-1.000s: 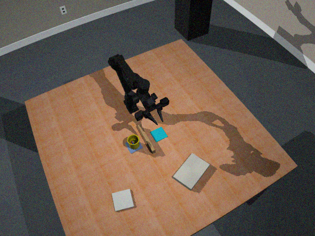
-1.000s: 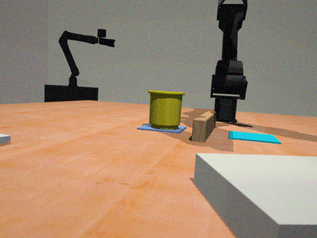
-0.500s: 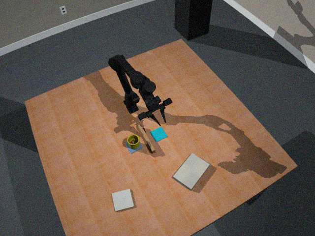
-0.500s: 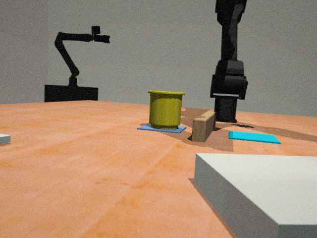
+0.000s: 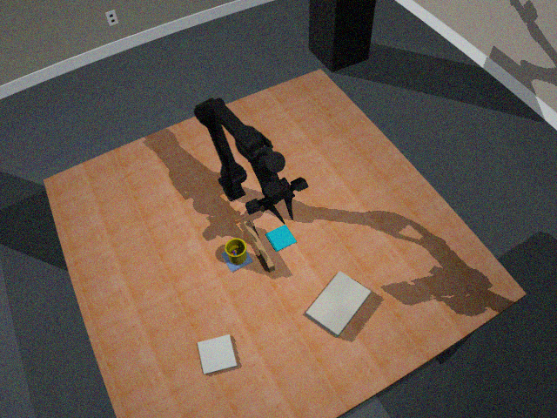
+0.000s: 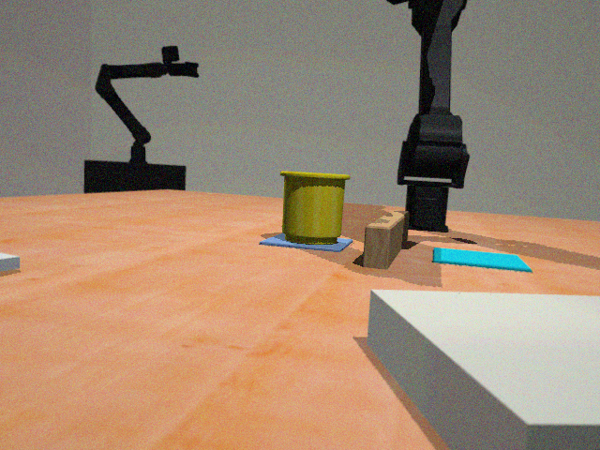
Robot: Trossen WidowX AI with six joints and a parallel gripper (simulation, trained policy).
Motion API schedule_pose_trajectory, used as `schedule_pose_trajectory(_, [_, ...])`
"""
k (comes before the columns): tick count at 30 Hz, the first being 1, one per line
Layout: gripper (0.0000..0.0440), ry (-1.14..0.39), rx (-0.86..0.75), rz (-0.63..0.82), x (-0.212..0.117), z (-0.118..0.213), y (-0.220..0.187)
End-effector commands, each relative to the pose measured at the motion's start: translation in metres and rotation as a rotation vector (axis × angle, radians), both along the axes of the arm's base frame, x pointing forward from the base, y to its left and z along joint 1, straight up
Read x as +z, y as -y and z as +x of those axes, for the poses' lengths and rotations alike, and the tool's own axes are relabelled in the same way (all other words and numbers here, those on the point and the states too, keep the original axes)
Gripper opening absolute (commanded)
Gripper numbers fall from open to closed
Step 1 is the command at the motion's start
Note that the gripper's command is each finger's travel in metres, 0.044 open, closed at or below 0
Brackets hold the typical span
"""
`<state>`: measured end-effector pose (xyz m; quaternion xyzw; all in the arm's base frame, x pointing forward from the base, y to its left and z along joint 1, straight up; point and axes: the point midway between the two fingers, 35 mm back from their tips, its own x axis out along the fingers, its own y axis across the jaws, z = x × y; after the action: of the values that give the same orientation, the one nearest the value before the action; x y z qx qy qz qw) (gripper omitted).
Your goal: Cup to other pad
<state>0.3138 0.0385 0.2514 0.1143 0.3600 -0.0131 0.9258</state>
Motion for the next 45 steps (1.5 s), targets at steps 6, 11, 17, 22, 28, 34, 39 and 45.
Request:
schedule_pose_trajectory(6, [0.0108,-0.146,-0.009,-0.025,-0.011,-0.005,0.003])
schedule_pose_trajectory(11, [0.0123,-0.226,-0.010,-0.044,-0.017,-0.009,0.006])
schedule_pose_trajectory(17, [0.0129,-0.320,-0.007,-0.069,-0.023,-0.015,0.011])
schedule_pose_trajectory(22, [0.0128,-0.398,-0.002,-0.089,-0.028,-0.020,0.016])
schedule_pose_trajectory(28, [0.0126,-0.489,0.005,-0.113,-0.034,-0.026,0.022])
schedule_pose_trajectory(34, [0.0123,-0.579,0.015,-0.136,-0.041,-0.032,0.030])
schedule_pose_trajectory(39, [0.0120,-0.653,0.024,-0.153,-0.047,-0.038,0.037])
schedule_pose_trajectory(45, [0.0120,-0.733,0.029,-0.169,-0.057,-0.044,0.046])
